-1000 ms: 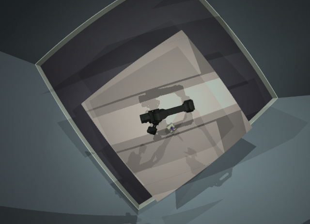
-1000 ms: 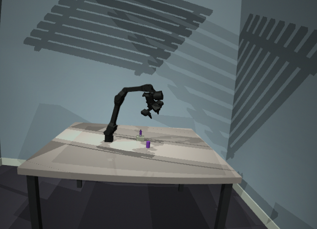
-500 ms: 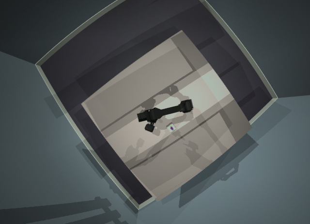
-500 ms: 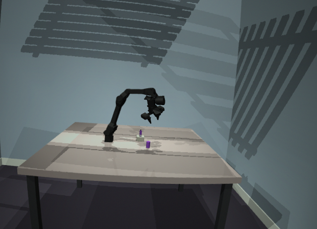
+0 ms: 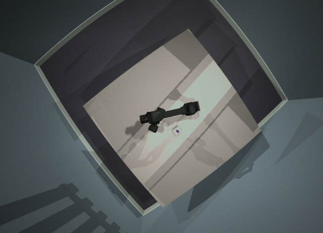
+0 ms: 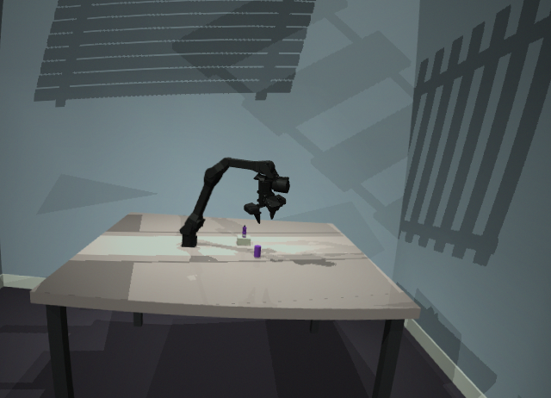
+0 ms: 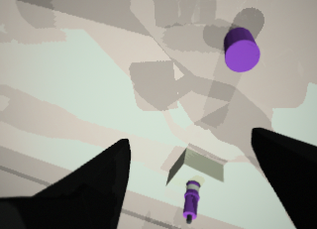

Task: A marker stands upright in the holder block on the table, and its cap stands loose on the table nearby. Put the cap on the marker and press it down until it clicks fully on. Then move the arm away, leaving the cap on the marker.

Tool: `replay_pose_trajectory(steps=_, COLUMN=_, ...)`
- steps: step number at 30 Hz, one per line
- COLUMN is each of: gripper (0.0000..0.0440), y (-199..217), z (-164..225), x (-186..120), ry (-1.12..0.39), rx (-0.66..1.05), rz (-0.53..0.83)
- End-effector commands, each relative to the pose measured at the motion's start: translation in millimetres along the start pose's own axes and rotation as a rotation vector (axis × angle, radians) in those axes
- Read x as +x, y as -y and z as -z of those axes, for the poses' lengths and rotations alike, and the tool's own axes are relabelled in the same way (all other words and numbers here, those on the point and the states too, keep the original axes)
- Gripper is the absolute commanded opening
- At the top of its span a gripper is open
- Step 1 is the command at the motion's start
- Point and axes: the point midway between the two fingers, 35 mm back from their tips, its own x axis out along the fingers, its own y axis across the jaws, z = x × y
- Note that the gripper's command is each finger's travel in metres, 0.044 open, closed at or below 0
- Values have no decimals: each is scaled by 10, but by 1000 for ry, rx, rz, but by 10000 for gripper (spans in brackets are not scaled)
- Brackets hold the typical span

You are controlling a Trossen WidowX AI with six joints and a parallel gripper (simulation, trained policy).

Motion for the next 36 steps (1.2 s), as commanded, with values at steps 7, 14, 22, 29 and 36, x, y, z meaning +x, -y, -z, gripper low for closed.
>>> replay_pose_trajectory(steps=7, gripper=316, y=179, z=-88, x=226, ry=-26, rx=9, rz=110)
replay_pose_trajectory(steps=14, gripper=311, y=288, z=-147, x=387, ry=-39, rx=8, rz=186)
replay_pose_trajectory(steps=22, gripper=303, y=370, z=-206, x=582, ry=-45, rx=-13, rz=256)
replay_pose_trajectory(steps=29, gripper=295, y=428, z=-237, x=761, ry=-50, rx=-41, rz=304)
replay_pose_trajectory(steps=36, gripper=282, y=496, z=-255, x=972, ry=-65, rx=-77, rz=340)
